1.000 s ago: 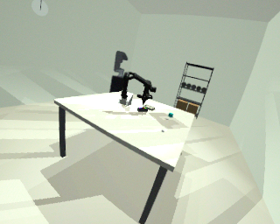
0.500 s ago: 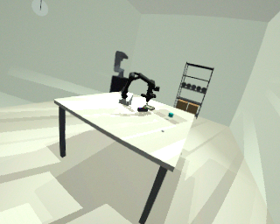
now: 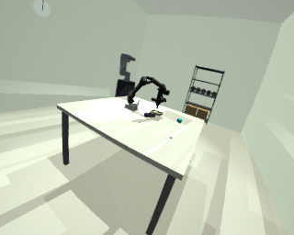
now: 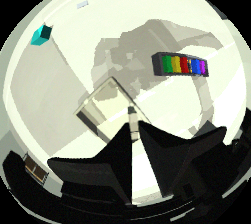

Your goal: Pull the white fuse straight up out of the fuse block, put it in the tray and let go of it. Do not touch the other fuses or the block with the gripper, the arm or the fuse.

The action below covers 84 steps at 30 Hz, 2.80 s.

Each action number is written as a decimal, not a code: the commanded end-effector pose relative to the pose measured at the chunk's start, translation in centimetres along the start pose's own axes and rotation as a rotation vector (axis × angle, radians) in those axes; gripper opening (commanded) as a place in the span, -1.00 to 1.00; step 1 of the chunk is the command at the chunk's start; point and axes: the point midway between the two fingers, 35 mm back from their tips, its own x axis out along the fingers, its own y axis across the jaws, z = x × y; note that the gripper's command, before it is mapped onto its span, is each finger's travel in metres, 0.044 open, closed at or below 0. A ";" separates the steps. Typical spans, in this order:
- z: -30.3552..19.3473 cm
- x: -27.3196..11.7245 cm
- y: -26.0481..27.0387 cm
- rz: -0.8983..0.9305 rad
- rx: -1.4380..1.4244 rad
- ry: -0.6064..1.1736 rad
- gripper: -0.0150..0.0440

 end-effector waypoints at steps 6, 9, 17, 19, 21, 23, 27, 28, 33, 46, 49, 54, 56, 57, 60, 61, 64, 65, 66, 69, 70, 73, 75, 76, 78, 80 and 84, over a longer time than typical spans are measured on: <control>-3.1 0.5 3.1 -0.008 -0.001 0.002 -0.49; -3.1 0.5 3.1 -0.008 -0.001 0.002 -0.49; -3.1 1.6 3.2 -0.008 -0.001 0.001 -0.49; -3.1 1.9 3.2 -0.008 -0.001 0.001 -0.49; -3.1 2.2 3.2 -0.008 -0.001 0.001 -0.49; -3.1 2.6 3.2 -0.008 -0.001 0.001 -0.49; -3.1 3.2 3.1 -0.008 -0.001 0.001 -0.49; -3.1 3.4 3.1 -0.008 -0.001 0.001 -0.49; -3.1 4.2 3.1 -0.008 -0.001 0.000 -0.49; -3.0 4.2 3.1 -0.004 0.006 0.004 0.04; -3.0 4.2 3.1 -0.004 0.006 0.004 0.31; -3.0 3.1 3.1 -0.005 0.004 0.004 0.63; -3.1 0.8 3.1 -0.007 -0.001 0.002 0.63; -3.1 0.5 3.1 -0.008 -0.001 0.002 0.63; -3.1 0.5 3.1 -0.008 -0.001 0.002 0.63; -3.1 0.5 3.1 -0.008 -0.001 0.002 0.63; -3.1 0.5 3.1 -0.008 -0.001 0.002 0.63; -3.1 0.5 3.1 -0.008 -0.001 0.002 0.63; -3.1 0.5 3.1 -0.008 -0.001 0.002 0.63; -3.2 0.9 3.1 -0.014 -0.008 -0.002 0.63; -3.2 0.9 3.1 -0.014 -0.008 -0.002 0.63; -3.2 0.9 3.1 -0.014 -0.008 -0.002 0.63; -3.2 0.9 3.1 -0.014 -0.008 -0.002 0.63; -3.2 0.9 3.1 -0.014 -0.008 -0.002 0.63; -3.2 0.9 3.1 -0.014 -0.008 -0.002 0.63; -3.2 0.9 3.1 -0.014 -0.008 -0.002 0.63; -3.2 0.9 3.1 -0.014 -0.008 -0.002 0.63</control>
